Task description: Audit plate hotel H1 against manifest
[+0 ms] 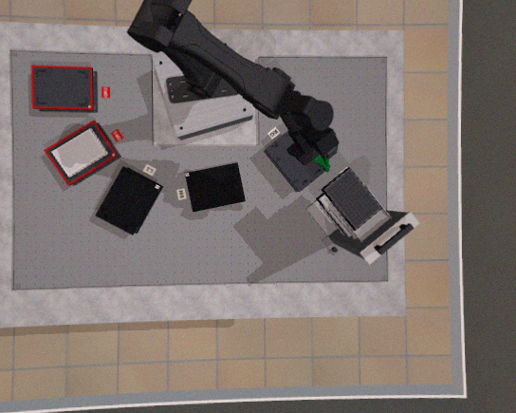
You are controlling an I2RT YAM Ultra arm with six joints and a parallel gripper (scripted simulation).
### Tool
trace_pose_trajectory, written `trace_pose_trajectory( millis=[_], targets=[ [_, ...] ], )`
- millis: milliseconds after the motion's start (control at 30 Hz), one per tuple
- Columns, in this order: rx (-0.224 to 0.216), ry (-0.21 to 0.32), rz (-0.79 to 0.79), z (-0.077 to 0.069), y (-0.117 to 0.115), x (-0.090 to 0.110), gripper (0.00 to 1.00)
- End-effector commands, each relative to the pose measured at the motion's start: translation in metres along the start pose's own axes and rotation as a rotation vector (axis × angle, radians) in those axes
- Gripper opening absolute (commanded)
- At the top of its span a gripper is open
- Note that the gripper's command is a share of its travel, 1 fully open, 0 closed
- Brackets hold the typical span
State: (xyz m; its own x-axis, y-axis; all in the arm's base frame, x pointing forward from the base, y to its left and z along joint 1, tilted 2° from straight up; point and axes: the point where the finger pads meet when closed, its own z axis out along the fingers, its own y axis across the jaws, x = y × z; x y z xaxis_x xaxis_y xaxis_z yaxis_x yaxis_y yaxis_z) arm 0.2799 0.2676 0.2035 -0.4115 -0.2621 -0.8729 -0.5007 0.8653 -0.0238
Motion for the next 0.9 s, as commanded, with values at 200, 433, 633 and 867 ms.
trace_pose_trajectory(
  millis=[200,433,633,867],
  targets=[
    [-0.006,-0.038,0.011,0.001,0.001,-0.016,0.0],
    [-0.006,-0.038,0.011,0.005,0.001,-0.019,0.0],
    [-0.006,-0.038,0.011,0.007,0.001,-0.02,0.0],
    [-0.006,-0.038,0.011,0.011,0.001,-0.023,0.0]
  ],
)
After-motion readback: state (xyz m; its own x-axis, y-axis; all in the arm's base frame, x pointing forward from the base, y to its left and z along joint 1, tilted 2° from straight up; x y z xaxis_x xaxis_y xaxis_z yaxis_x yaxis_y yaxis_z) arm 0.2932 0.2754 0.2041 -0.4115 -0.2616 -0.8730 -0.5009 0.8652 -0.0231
